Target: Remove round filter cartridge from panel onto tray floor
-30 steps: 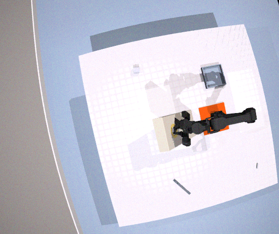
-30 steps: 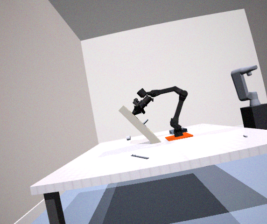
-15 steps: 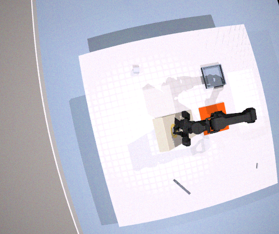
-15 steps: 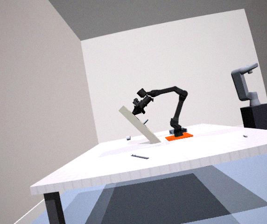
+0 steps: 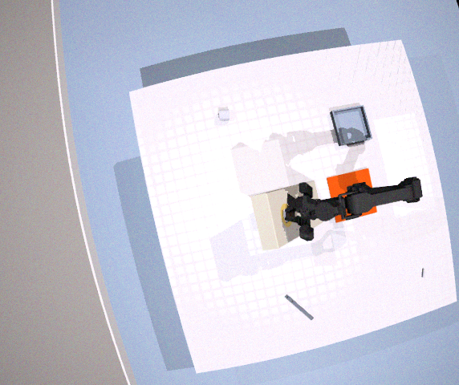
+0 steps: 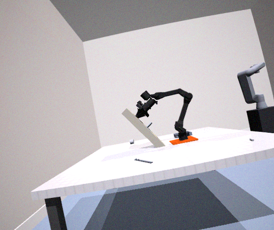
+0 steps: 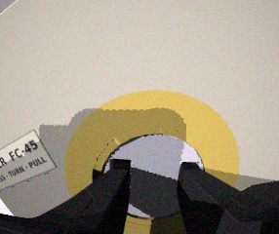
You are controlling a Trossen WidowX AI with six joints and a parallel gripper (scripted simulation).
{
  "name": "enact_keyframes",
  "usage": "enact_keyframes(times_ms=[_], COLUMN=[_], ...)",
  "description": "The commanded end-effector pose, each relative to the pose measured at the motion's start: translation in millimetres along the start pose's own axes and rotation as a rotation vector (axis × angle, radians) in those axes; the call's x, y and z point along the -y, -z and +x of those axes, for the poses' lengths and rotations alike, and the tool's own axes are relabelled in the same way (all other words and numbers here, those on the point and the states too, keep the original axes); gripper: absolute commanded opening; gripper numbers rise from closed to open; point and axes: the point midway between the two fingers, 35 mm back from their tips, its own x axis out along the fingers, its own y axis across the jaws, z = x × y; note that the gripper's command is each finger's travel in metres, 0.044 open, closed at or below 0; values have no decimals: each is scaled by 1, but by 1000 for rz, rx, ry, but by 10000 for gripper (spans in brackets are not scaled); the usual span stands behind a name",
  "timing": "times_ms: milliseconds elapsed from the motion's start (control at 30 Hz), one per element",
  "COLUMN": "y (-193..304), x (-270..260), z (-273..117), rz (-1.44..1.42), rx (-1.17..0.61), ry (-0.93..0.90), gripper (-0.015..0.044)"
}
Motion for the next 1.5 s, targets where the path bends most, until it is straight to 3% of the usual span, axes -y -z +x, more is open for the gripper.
enact_keyframes(times_ms=[0,100,500,1467], y=[-1,-1,-1,67], x=[-1,-1,-1,33], z=[9,9,-73,-65], rz=[0,0,0,0], rx=[-1,-1,-6,-9], ry=[-3,-3,0,1], gripper=[0,0,0,0])
